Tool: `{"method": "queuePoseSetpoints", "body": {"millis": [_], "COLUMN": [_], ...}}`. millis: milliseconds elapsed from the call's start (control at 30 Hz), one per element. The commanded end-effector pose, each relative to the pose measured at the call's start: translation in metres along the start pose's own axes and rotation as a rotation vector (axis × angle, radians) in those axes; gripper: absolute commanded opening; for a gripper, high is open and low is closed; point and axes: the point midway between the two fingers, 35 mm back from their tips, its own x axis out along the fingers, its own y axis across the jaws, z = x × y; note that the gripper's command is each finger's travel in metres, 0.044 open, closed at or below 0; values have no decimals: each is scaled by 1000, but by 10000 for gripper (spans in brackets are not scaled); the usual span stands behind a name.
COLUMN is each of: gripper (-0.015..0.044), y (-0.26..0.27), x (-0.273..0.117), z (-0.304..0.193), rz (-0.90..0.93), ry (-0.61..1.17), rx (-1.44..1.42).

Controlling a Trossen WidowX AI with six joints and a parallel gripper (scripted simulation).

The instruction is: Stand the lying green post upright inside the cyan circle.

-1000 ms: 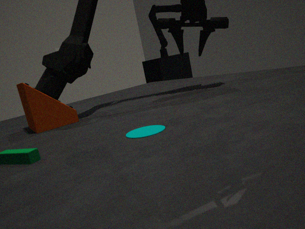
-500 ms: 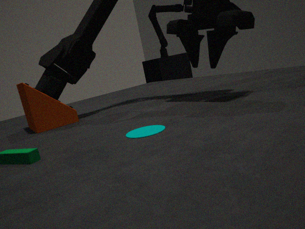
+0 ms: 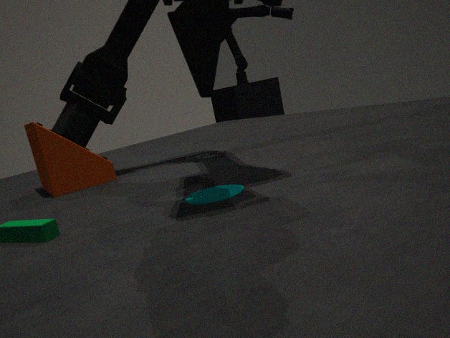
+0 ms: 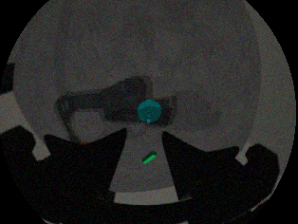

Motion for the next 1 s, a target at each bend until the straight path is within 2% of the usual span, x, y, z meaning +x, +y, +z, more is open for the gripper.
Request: {"method": "queuePoseSetpoints", "body": {"millis": [0, 267, 367, 533, 800, 967], "gripper": [233, 233, 233, 233, 233, 233], "y": [-23, -44, -44, -44, -46, -45], "x": [-2, -2, -1, 2, 107, 116], "z": [-51, -156, -178, -182, -164, -162], "rz": [7, 25, 30, 31, 32, 33], "ry": [-26, -127, -156, -161, -164, -165], "rx": [145, 430, 490, 502, 501, 501]}}
